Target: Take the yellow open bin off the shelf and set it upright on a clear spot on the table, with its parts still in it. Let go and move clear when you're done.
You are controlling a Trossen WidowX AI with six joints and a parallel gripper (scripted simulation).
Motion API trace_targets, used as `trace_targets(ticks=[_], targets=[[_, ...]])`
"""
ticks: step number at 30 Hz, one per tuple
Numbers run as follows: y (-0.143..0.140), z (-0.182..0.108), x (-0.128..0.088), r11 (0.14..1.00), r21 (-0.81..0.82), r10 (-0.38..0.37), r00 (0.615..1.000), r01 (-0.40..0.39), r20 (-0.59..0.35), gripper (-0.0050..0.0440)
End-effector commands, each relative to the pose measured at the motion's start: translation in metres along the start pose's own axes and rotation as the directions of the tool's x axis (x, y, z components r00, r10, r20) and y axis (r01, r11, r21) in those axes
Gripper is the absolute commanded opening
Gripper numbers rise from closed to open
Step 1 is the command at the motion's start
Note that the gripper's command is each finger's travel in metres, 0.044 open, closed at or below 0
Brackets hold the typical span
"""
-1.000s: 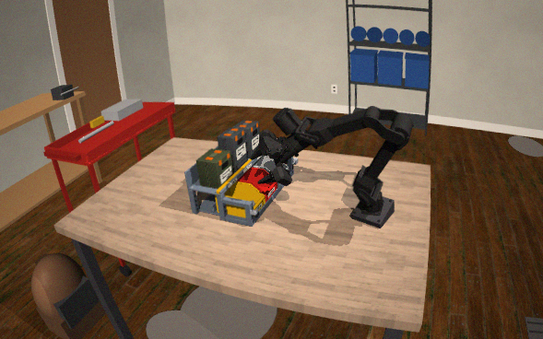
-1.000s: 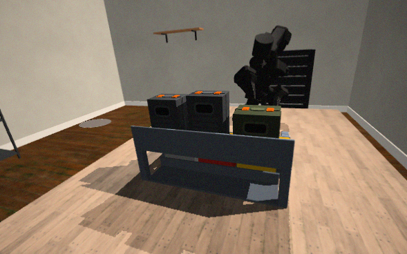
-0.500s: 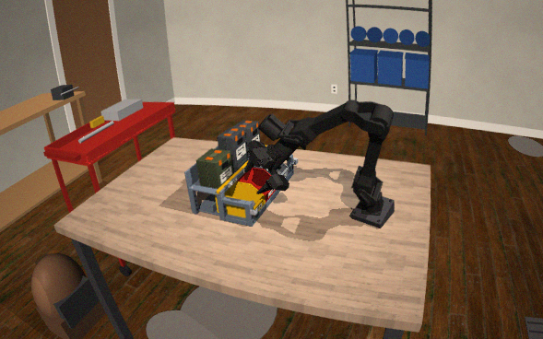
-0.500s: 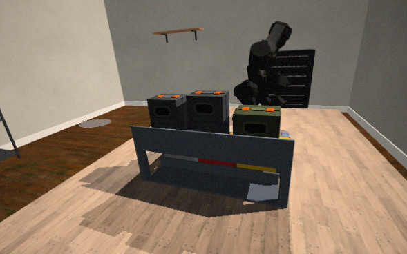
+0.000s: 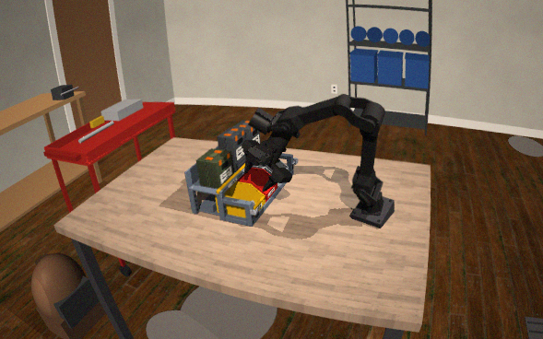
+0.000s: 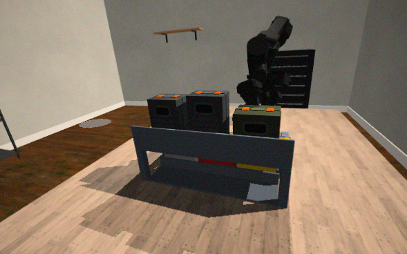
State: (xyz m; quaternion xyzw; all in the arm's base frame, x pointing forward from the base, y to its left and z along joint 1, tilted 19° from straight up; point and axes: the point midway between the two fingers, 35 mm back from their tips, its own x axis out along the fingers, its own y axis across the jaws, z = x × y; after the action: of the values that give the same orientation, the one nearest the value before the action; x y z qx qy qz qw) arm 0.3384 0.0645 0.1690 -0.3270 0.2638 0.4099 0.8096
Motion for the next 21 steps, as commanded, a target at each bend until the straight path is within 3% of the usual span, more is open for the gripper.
trace_targets(ticks=[1,2,7,19,21], targets=[[-0.0042,0.0038,-0.0027,1.0,-0.01,-0.008,1.0,0.008,0.004,0.044],[-0.0042,0.0038,-0.0027,1.0,-0.01,-0.008,1.0,0.008,0.004,0.044],[-0.0041,0.0042,-0.0073,0.975,-0.136,0.159,0.979,-0.176,-0.127,0.044],[-0.0041,0.0042,-0.0073,0.975,-0.136,0.159,0.979,-0.176,-0.127,0.044],[-0.0036,0.0048,-0.0092,0.952,-0.178,0.216,0.959,-0.248,-0.181,0.044]])
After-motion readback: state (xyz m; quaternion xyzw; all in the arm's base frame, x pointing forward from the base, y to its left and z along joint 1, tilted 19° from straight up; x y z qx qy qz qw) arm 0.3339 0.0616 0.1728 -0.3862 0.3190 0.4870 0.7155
